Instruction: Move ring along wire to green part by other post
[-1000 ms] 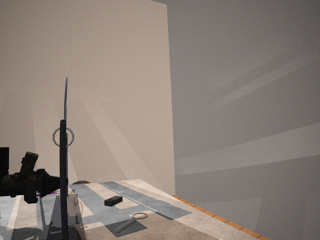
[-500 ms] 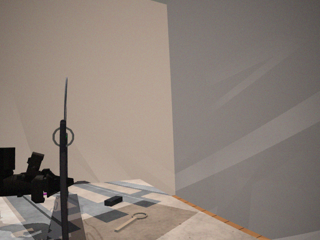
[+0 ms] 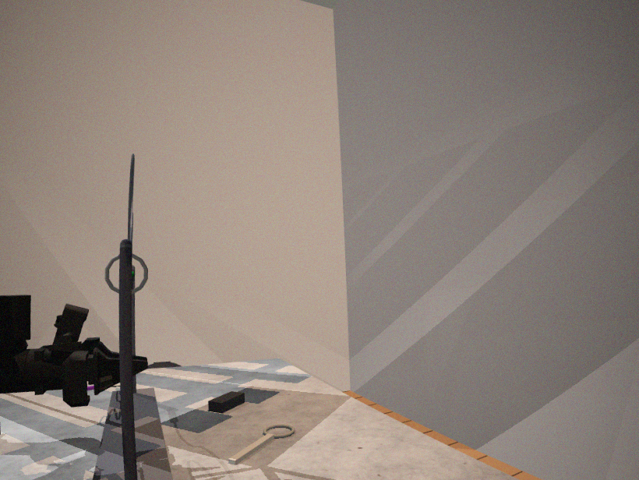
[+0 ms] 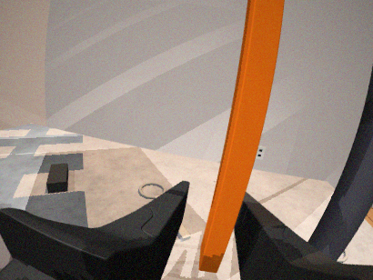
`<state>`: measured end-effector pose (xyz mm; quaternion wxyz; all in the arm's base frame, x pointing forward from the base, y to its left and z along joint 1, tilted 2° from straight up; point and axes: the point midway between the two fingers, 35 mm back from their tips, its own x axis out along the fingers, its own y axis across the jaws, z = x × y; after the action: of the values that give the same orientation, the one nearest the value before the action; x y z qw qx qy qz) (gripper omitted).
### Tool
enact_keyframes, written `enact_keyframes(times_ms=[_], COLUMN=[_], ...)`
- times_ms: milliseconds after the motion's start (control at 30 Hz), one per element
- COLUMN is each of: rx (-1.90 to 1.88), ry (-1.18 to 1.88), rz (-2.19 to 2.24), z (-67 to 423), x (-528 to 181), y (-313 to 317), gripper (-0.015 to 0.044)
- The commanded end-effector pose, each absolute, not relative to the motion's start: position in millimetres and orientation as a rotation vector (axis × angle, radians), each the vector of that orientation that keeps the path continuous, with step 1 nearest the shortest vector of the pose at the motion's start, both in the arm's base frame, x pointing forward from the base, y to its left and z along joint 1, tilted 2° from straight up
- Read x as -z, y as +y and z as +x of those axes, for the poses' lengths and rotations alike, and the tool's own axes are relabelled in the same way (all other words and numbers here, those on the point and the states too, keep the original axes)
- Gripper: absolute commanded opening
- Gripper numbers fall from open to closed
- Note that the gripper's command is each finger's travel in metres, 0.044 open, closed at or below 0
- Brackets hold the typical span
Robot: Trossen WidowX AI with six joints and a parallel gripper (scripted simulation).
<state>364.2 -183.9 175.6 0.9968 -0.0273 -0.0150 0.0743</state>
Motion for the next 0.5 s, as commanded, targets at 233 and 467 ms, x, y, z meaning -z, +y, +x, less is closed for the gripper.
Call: enact_keyframes(times_ms=[233,467], rx=[-0.149,-0.149], ry=[-0.030,-0.030], rz=[-0.055,-0.055], z=[364.2,364.2], x=[-175.6,-175.6], y=[-183.9,-183.9], gripper=[-0.0090,-0.0150])
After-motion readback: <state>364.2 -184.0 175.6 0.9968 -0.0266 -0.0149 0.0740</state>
